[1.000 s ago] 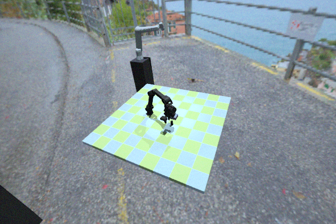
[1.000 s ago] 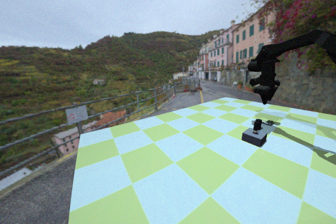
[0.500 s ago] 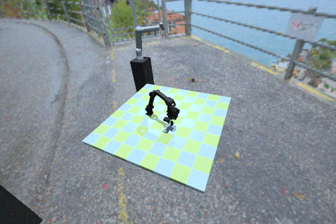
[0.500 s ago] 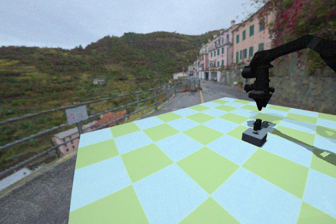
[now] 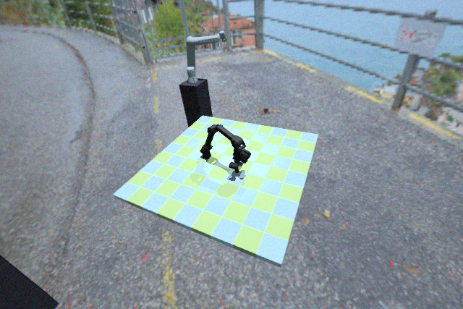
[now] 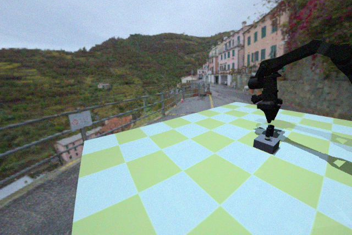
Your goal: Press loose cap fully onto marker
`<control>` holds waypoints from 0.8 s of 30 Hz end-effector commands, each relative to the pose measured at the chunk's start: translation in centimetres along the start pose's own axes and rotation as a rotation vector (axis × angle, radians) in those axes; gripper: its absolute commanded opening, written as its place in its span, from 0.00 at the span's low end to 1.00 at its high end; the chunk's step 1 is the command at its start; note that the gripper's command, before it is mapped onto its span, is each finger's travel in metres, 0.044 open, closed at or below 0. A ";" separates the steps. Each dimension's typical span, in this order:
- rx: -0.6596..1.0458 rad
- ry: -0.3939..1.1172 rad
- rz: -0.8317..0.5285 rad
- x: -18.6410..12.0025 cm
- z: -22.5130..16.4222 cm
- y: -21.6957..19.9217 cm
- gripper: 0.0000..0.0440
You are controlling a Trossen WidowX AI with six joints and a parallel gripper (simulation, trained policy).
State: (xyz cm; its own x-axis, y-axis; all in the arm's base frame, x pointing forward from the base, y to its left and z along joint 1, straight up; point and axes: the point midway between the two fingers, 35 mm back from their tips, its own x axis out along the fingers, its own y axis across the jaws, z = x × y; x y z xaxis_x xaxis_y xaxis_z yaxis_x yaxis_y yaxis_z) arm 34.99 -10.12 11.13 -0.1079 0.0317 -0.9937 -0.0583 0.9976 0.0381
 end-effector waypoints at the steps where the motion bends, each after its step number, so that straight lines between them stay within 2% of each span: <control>1: -0.029 0.019 0.021 1.2 0.0 0.6 0.63; 14: -0.117 0.059 0.042 4.7 -0.4 1.1 0.57; 17: -0.136 0.062 0.035 5.1 -0.5 1.1 0.52; 19: -0.145 0.059 0.025 5.2 -0.5 1.0 0.44; 24: -0.169 0.041 0.003 4.3 -0.6 1.1 0.14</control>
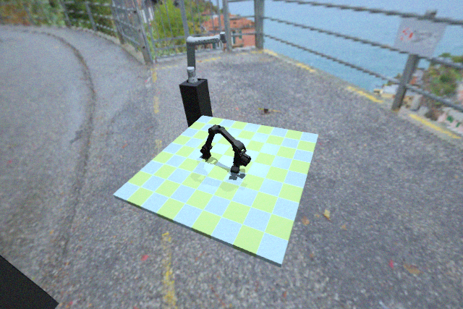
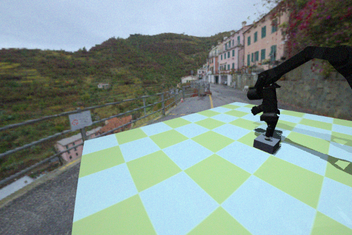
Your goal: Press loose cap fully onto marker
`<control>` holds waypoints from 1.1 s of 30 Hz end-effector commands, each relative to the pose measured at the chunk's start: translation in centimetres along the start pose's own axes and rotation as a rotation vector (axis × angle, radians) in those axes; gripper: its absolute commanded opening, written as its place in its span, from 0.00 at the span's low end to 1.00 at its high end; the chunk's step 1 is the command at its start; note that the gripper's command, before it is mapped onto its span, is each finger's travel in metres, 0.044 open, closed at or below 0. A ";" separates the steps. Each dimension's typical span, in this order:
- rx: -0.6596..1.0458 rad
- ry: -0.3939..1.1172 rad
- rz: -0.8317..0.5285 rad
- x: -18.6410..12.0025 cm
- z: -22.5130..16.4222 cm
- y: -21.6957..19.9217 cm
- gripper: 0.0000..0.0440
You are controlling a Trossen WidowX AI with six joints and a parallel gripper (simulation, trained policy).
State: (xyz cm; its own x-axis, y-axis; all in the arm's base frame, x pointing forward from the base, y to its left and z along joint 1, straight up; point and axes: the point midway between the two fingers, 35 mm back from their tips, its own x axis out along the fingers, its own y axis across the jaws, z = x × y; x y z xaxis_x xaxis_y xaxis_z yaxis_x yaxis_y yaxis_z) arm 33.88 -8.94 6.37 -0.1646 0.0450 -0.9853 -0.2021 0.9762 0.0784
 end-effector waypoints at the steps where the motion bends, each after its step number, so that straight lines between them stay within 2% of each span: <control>1: -0.023 -0.022 -0.024 -0.9 0.0 0.1 0.13; 16: -0.115 -0.113 -0.086 -6.5 0.7 2.6 0.09; 33: -0.192 -0.097 -0.062 -9.3 -0.5 9.3 0.03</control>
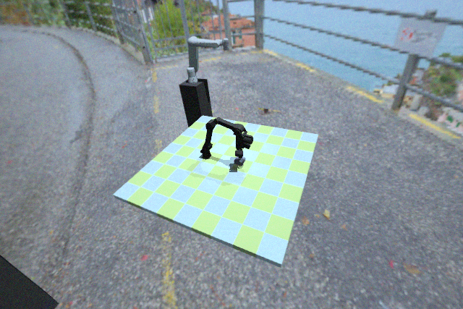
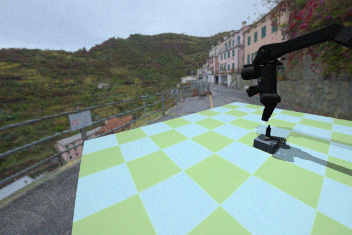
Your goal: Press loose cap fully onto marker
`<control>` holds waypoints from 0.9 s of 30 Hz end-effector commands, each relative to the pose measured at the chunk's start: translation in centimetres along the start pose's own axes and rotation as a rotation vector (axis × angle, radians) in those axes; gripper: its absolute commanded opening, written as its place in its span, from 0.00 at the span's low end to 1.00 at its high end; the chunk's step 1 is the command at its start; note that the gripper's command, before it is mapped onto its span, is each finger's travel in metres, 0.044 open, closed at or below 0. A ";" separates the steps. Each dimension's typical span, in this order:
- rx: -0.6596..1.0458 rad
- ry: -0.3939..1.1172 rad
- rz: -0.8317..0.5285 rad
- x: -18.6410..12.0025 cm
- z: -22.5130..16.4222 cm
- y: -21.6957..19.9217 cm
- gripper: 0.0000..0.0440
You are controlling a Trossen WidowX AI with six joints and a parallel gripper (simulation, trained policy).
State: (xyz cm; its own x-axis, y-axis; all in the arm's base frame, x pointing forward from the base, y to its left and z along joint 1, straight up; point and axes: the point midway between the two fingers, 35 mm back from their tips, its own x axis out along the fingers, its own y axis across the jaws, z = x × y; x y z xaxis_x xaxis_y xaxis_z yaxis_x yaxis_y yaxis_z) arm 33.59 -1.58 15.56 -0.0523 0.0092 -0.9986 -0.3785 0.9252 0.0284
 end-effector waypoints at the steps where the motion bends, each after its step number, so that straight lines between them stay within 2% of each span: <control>1: -0.019 0.002 0.008 -0.8 -0.1 1.8 0.02; 11: -0.063 0.026 0.016 -1.5 -0.7 4.9 0.00; 27: -0.077 0.061 0.023 0.4 -1.2 5.1 0.00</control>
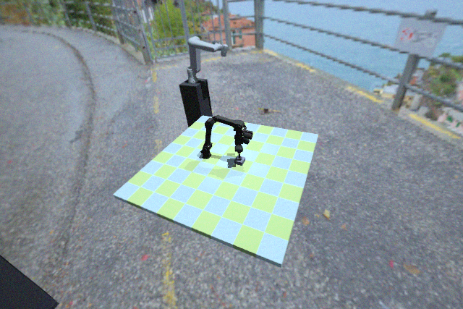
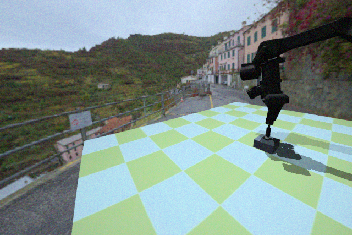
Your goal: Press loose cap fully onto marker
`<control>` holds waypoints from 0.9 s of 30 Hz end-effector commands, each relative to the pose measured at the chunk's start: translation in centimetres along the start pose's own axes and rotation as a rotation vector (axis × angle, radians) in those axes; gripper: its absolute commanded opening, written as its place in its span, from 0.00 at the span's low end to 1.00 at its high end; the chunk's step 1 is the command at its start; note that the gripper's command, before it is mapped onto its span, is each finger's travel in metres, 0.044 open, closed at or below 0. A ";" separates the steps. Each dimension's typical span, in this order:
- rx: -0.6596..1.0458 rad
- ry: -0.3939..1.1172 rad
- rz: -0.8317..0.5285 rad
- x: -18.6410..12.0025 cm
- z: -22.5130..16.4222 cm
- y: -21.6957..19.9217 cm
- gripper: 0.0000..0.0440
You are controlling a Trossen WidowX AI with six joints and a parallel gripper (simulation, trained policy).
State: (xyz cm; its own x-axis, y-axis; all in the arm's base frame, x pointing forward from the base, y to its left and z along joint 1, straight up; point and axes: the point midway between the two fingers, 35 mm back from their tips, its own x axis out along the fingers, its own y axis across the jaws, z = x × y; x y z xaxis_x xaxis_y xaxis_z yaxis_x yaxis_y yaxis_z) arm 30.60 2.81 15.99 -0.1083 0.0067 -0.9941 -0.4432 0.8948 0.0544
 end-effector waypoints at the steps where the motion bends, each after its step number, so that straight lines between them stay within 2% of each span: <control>1: -0.004 0.011 0.003 0.8 -0.1 -0.1 0.00; 22: -0.070 0.035 0.035 6.1 0.1 -0.3 0.01; 24: -0.072 0.044 0.032 6.6 0.0 -0.4 0.13; 27: -0.084 0.050 0.036 6.9 -0.2 -0.3 0.14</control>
State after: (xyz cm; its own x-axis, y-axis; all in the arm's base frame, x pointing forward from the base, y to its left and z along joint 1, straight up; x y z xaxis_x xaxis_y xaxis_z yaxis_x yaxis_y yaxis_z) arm 30.63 2.49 10.36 -0.1294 0.0144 -0.9915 -0.4991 0.8630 0.0777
